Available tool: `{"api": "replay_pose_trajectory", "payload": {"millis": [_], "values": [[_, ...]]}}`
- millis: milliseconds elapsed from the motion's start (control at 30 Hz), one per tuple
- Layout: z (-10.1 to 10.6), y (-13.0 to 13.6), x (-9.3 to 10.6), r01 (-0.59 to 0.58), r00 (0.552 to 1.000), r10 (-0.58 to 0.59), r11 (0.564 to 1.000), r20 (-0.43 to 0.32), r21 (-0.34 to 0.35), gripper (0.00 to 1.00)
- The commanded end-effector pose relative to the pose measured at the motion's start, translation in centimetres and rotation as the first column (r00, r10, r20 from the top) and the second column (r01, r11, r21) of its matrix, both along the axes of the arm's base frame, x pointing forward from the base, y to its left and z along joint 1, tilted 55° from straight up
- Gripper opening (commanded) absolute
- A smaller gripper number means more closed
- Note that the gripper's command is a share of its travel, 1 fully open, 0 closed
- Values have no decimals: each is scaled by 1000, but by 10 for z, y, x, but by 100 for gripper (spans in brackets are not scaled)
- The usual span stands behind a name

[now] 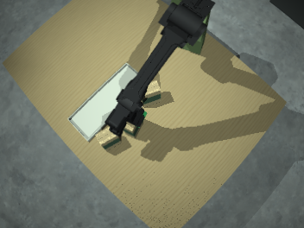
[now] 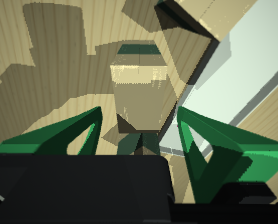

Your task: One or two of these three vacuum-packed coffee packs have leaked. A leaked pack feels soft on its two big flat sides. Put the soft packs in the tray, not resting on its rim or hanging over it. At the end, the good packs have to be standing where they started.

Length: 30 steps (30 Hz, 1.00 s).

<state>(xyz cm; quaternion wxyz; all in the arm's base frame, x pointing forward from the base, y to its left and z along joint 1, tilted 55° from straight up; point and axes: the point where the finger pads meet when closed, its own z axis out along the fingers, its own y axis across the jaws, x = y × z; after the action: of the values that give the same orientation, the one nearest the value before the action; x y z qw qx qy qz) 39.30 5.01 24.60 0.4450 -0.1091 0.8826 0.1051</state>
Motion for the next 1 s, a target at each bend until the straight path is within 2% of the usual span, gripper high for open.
{"api": "replay_pose_trajectory", "payload": {"millis": [0,333,433,967], "values": [[11,5,-3,-4,1000,3,1000,29,8,78],[12,5,-1,-4,999,4,1000,36,9,78],[-2,6,4,-3,1000,3,1000,2,8,78],[-21,14,25,-3,1000,3,1000,-2,8,78]]}}
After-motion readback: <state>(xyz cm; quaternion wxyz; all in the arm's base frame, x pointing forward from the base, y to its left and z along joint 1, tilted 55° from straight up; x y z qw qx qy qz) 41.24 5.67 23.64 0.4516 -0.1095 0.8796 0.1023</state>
